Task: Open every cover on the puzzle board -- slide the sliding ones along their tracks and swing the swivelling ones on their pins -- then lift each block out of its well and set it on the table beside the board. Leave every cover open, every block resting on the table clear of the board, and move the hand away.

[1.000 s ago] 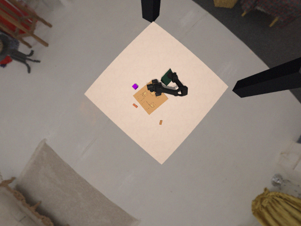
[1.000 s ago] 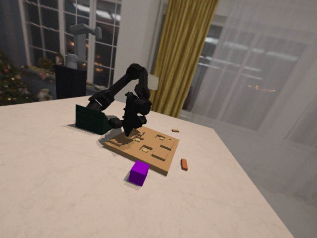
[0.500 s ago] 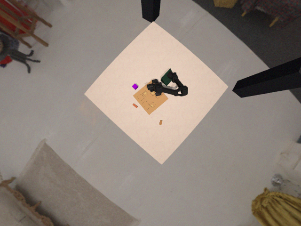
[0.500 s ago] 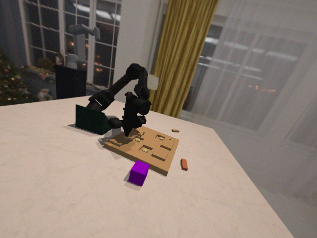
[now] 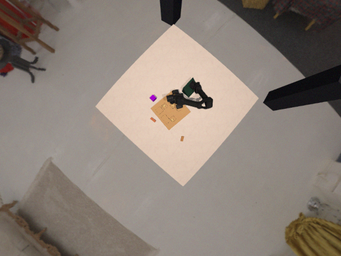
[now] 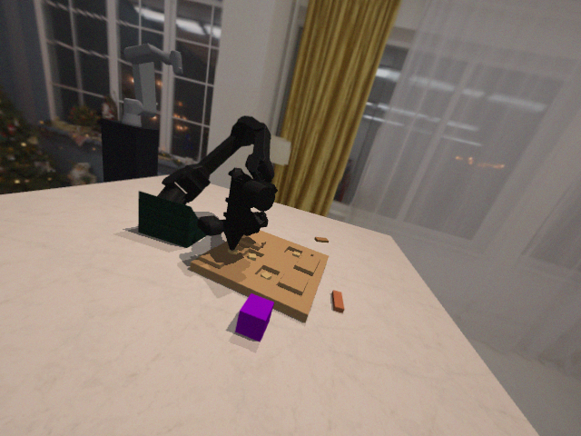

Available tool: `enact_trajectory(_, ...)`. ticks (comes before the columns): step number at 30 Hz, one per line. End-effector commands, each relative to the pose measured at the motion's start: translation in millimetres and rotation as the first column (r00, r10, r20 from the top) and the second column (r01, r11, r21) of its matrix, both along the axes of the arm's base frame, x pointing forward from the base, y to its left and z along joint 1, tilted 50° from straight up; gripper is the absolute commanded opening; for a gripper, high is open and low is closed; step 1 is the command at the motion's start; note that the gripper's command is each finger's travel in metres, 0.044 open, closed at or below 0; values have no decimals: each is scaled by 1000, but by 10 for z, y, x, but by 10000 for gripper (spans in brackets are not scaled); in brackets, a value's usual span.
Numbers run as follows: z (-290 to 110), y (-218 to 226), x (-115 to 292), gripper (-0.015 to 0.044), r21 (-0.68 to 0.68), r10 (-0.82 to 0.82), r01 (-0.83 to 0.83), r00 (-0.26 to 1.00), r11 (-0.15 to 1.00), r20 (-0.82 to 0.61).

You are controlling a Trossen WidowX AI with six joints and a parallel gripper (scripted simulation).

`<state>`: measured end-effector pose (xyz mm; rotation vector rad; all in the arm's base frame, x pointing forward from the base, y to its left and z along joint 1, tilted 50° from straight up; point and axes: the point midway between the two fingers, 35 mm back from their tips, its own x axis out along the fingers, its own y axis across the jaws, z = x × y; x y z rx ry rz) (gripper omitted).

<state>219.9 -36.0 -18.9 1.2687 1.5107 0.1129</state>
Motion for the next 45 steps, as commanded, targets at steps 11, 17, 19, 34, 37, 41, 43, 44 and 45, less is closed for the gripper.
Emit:
enact_trajectory(11,13,-15,3,0,0,0,0,1000,1000,-2)
enact_trajectory(17,62,-62,13,0,1,-1,1,1000,1000,-10)
enact_trajectory(19,80,-79,15,0,1,-1,1,1000,1000,-13)
enact_trajectory(34,424,-475,-71,144,-1,-2,2,1000,1000,-17)
enact_trajectory(37,421,-472,-70,144,-1,-2,2,1000,1000,-17)
enact_trajectory(41,386,-431,-57,144,-1,-2,2,1000,1000,-17)
enact_trajectory(43,355,-395,-46,144,-2,-2,2,1000,1000,-17)
enact_trajectory(44,339,-376,-40,144,-1,-2,2,1000,1000,-17)
enact_trajectory(45,322,-356,-35,144,-1,-2,2,1000,1000,-17)
